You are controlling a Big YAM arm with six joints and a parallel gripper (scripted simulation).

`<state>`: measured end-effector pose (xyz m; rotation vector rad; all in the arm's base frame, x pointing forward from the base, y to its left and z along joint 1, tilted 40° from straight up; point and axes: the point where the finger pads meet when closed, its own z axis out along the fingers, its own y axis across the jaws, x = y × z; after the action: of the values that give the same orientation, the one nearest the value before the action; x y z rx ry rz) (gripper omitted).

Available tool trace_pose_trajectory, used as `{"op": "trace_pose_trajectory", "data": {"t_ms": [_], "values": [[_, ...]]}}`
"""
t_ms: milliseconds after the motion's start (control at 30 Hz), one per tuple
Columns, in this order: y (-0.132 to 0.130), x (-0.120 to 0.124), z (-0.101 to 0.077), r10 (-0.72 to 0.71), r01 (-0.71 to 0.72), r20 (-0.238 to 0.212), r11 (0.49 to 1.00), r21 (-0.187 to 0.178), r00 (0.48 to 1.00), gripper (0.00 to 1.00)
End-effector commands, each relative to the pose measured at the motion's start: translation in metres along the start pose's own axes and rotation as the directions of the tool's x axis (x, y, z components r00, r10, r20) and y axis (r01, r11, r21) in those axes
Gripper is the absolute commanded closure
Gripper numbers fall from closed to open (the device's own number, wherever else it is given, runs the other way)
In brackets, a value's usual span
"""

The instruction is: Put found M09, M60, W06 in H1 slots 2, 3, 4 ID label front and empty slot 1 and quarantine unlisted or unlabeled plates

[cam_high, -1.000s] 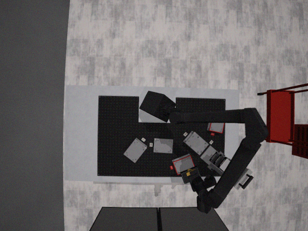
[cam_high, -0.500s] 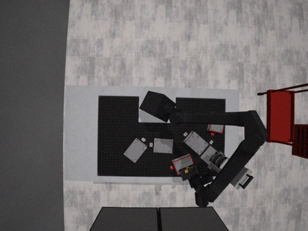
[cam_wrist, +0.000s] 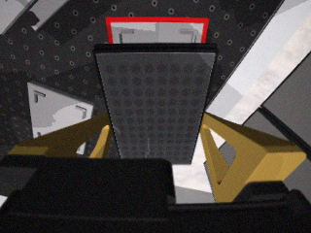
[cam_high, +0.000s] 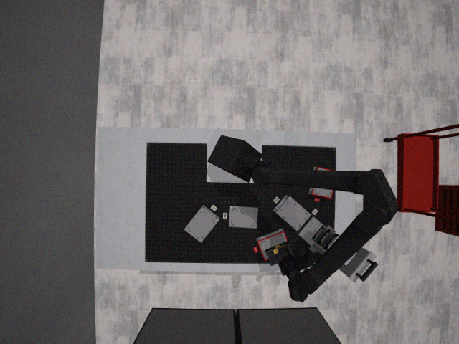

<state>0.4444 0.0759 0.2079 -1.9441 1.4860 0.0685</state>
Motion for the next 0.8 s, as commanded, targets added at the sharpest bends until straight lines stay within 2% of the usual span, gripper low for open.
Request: {"op": "trace_pose_trajectory", "data": {"t_ms": [0, 100, 133, 167, 233, 767], "values": [[-0.002, 0.0, 0.011, 0.012, -0.012, 0.002, 1.0, 0.004, 1.0, 0.14], [-0.002, 0.0, 0.013, 0.012, -0.012, 0.002, 1.0, 0.004, 1.0, 0.14], [-0.005, 0.002, 0.007, 0.014, -0.014, -0.005, 1.0, 0.024, 1.0, 0.14], [-0.003, -0.001, 0.017, 0.011, -0.011, 0.001, 1.0, 0.009, 1.0, 0.14], [-0.013, -0.001, 0.004, -0.002, 0.002, -0.006, 0.999, 0.034, 1.0, 0.14], [-0.014, -0.001, 0.004, -0.002, 0.002, -0.006, 0.999, 0.034, 1.0, 0.14]]}}
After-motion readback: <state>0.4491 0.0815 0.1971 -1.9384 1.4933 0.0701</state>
